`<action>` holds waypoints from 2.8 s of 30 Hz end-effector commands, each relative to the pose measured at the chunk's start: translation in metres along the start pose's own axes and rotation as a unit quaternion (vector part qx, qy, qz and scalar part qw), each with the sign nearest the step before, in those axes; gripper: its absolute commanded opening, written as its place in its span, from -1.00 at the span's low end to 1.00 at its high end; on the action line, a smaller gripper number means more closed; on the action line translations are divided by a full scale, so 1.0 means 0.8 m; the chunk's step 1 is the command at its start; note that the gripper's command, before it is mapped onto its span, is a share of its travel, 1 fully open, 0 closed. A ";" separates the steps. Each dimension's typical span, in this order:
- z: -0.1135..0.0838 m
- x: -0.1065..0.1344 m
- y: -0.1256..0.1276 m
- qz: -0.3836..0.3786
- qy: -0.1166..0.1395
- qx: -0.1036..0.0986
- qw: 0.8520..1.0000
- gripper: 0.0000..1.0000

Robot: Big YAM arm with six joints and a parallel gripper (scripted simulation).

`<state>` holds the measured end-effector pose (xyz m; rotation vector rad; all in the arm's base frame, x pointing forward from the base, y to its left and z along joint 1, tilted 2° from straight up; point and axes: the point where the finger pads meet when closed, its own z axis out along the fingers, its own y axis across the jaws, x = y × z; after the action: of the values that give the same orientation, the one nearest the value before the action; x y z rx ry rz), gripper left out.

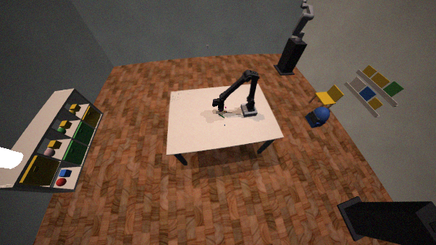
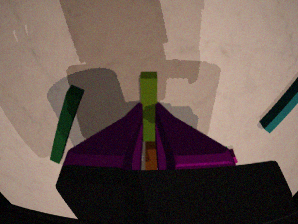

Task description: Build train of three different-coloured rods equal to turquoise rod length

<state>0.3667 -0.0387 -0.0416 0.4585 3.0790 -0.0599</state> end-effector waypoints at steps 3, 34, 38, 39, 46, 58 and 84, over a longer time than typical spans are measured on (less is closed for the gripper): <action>0.007 -0.003 -0.005 0.002 0.002 0.001 1.000 -0.91; -0.123 -0.003 0.003 0.000 0.006 0.002 1.000 -0.91; -0.123 -0.007 0.004 0.000 -0.001 0.000 1.000 -0.91; -0.123 -0.007 0.004 0.000 -0.001 0.000 1.000 -0.91; -0.126 0.001 0.005 -0.007 -0.003 0.000 1.000 -0.91; -0.135 0.000 0.003 -0.010 -0.014 -0.003 1.000 -0.91; -0.048 0.005 -0.006 -0.003 0.001 0.001 1.000 -0.91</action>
<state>0.3606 -0.0352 0.0111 0.4464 3.0774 -0.0593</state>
